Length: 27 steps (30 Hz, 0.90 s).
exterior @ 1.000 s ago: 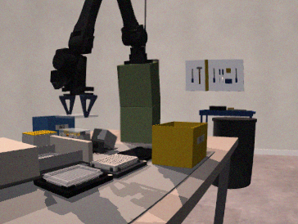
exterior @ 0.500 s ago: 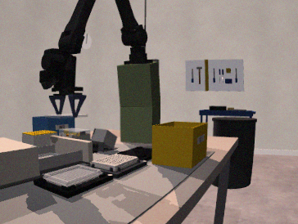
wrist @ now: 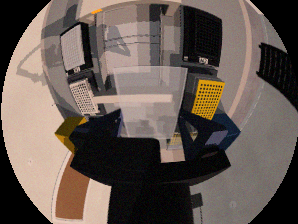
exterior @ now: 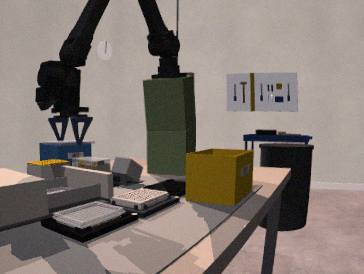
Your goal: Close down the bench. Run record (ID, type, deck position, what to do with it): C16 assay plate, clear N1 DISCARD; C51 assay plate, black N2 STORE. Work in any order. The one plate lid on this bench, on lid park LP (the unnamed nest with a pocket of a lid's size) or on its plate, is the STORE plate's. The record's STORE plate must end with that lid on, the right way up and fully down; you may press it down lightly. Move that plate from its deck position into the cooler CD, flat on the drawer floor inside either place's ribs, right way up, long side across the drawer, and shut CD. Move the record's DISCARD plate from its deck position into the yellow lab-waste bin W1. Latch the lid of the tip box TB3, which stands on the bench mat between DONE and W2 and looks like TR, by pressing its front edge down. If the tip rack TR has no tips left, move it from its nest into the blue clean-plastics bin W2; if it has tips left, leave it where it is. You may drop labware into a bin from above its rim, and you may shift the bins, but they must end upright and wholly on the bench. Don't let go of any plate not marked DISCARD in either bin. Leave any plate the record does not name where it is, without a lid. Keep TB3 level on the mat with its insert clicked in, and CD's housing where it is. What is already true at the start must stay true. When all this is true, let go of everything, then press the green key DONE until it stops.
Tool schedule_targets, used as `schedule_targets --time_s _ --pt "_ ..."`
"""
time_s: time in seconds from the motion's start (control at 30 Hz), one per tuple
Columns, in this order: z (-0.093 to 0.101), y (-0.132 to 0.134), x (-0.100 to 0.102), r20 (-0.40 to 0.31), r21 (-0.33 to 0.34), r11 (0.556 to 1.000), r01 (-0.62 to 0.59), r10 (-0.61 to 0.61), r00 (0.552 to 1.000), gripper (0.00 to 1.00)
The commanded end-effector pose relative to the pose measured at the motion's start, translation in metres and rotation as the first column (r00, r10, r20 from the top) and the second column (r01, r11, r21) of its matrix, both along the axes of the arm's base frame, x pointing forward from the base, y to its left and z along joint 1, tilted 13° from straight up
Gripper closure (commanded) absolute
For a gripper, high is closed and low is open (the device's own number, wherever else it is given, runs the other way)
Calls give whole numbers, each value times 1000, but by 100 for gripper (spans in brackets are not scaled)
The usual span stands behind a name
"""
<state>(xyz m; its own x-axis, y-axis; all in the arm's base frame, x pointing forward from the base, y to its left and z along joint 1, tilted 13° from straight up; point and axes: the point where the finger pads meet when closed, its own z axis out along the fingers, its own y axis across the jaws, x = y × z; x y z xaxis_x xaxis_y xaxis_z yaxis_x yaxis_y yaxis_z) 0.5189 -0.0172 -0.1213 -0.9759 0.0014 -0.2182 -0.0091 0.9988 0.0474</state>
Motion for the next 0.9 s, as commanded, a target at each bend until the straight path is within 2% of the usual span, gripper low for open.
schedule_targets --time_s 0.0,0.03,0.07,0.17,0.27,0.37,0.47,0.57,0.6,0.67,0.8,0.87 --pt "14 -10 18 31 -2 1000 -2 2 1000 100" --pt "16 -12 20 35 -3 1000 -2 2 999 100" --pt "8 -14 18 18 -1 1000 -2 2 1000 100" --pt "8 -19 24 18 -2 1000 -2 2 1000 100" --pt "19 -26 34 37 -4 1000 -2 2 999 100" --pt "11 -31 36 19 -2 1000 -2 2 1000 100" --pt "12 -37 42 20 -2 1000 -1 2 1000 100" --pt "17 -39 45 28 -3 1000 -1 2 1000 100" --pt "35 -42 55 60 -8 1000 -1 2 998 100" --pt "14 -45 49 21 -2 1000 -1 1 1000 100" --pt "16 -52 57 22 -3 1000 -1 1 1000 100" --pt "26 -57 65 40 -6 1000 -1 1 999 100"
